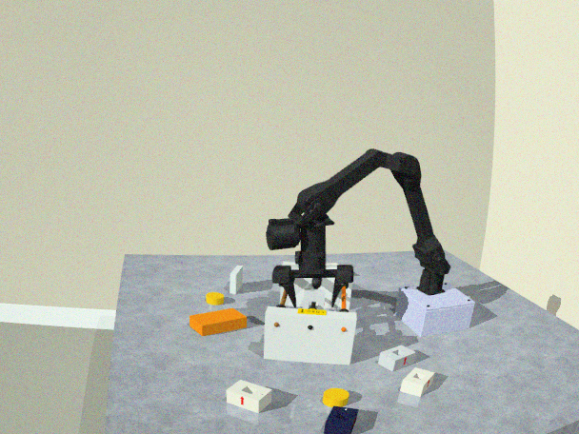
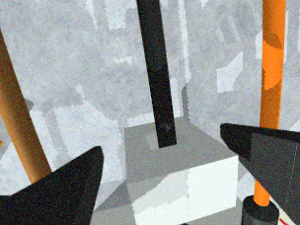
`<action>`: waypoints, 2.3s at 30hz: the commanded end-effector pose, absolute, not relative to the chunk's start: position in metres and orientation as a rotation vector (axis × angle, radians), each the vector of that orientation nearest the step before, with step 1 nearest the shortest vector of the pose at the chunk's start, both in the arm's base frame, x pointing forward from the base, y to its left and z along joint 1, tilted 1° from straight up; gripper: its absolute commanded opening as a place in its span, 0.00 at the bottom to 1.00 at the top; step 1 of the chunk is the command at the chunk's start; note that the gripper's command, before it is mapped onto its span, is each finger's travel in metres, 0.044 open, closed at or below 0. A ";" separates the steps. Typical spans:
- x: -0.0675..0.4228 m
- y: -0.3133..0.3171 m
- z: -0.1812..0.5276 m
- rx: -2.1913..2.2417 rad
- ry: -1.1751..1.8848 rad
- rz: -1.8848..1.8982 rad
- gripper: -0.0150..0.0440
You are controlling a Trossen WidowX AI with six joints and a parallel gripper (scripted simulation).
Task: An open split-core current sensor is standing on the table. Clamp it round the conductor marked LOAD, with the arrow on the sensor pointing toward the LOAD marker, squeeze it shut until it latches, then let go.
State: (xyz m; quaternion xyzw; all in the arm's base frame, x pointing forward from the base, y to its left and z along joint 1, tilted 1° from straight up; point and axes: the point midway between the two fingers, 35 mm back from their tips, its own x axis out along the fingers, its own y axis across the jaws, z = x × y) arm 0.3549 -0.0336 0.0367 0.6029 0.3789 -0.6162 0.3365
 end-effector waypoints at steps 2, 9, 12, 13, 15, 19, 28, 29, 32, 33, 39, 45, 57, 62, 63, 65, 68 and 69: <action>0.355 -0.034 0.037 1.572 0.988 -1.606 1.00; 0.354 -0.031 0.121 1.596 0.921 -1.547 1.00; 0.351 -0.031 0.134 1.600 0.911 -1.538 1.00; 0.351 -0.031 0.134 1.600 0.911 -1.538 1.00; 0.351 -0.031 0.134 1.600 0.911 -1.538 1.00; 0.351 -0.031 0.134 1.600 0.911 -1.538 1.00; 0.351 -0.031 0.134 1.600 0.911 -1.538 1.00; 0.351 -0.031 0.134 1.600 0.911 -1.538 1.00; 0.351 -0.031 0.134 1.600 0.911 -1.538 1.00; 0.351 -0.031 0.134 1.600 0.911 -1.538 1.00; 0.351 -0.031 0.134 1.600 0.911 -1.538 1.00; 0.351 -0.031 0.134 1.600 0.911 -1.538 1.00; 0.351 -0.031 0.134 1.600 0.911 -1.538 1.00; 0.351 -0.031 0.134 1.600 0.911 -1.538 1.00; 0.351 -0.031 0.134 1.600 0.911 -1.538 1.00; 0.351 -0.031 0.134 1.600 0.911 -1.538 1.00; 0.351 -0.031 0.134 1.600 0.911 -1.538 1.00; 0.351 -0.031 0.134 1.600 0.911 -1.538 1.00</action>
